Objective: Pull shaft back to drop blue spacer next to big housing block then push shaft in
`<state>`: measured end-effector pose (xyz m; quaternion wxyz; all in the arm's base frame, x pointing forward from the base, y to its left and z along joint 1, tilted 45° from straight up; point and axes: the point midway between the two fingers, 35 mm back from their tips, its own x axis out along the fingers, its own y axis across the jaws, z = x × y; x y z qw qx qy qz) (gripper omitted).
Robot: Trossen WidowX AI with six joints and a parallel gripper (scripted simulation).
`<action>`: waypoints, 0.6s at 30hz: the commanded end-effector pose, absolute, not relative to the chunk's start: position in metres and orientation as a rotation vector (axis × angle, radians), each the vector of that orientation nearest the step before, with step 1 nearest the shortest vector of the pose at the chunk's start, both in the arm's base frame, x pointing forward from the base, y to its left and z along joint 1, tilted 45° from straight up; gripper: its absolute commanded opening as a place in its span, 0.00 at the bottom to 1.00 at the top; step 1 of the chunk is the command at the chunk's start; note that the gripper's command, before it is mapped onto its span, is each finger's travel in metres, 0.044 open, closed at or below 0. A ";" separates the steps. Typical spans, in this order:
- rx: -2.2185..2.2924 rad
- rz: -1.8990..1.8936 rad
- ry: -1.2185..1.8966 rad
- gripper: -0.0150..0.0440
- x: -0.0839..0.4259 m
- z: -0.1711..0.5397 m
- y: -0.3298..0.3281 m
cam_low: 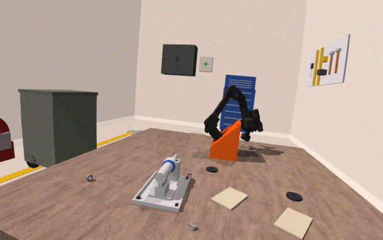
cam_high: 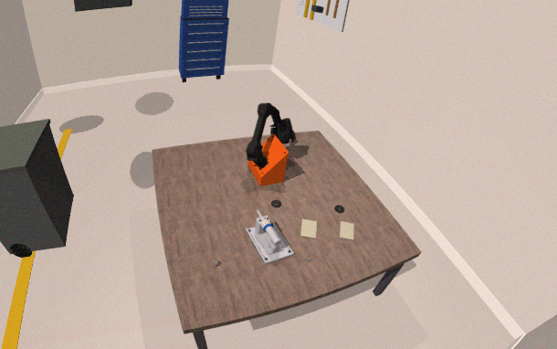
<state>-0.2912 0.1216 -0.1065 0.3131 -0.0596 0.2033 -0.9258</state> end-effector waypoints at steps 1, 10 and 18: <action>-0.150 -2.452 0.529 0.98 -0.291 -0.106 0.124; 0.155 -2.985 0.079 1.00 -0.248 -0.070 0.253; 0.230 -3.435 -0.579 1.00 -0.152 -0.033 0.349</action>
